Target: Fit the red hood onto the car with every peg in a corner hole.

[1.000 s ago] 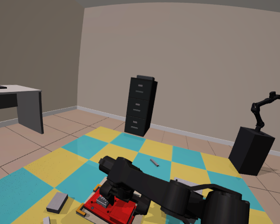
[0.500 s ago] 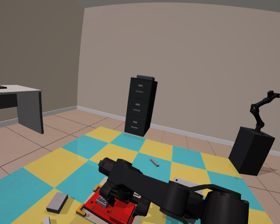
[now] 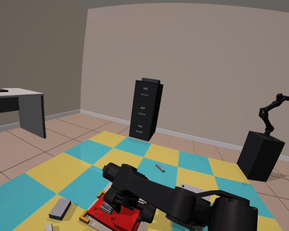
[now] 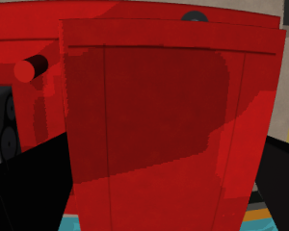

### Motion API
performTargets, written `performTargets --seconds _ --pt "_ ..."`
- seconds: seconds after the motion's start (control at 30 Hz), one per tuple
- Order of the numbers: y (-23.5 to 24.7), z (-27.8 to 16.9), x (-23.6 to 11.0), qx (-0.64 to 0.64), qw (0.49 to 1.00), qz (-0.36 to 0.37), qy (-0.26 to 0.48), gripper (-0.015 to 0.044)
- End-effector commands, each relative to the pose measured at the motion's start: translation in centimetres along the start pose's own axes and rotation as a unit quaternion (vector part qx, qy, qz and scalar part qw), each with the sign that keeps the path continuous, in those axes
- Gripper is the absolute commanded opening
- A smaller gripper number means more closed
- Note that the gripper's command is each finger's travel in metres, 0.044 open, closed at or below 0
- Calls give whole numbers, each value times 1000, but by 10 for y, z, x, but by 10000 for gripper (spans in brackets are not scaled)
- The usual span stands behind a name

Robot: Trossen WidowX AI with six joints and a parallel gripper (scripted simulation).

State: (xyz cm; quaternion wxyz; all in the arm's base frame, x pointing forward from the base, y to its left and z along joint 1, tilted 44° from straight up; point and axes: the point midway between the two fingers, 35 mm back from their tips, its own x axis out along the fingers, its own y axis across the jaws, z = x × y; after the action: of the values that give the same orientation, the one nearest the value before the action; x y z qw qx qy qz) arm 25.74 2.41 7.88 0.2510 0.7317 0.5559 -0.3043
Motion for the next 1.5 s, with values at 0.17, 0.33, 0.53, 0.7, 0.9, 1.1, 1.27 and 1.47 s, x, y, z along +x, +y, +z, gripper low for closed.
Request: performTargets --seconds 0.17,0.33,0.53,0.7,0.9,1.1,1.27,1.47 --pt "0 0 -8 -1 1000 0 0 0" --pt "0 0 -17 0 1000 0 0 0" --pt "0 0 -30 0 1000 0 -1 0" --pt "0 1 -42 0 1000 0 -1 0" --pt "0 1 -55 0 1000 0 -1 0" --pt "0 1 -65 0 1000 0 -1 0" --pt "0 1 -71 0 1000 0 -2 0" --pt "1 0 -69 -15 1000 -3 2 0"
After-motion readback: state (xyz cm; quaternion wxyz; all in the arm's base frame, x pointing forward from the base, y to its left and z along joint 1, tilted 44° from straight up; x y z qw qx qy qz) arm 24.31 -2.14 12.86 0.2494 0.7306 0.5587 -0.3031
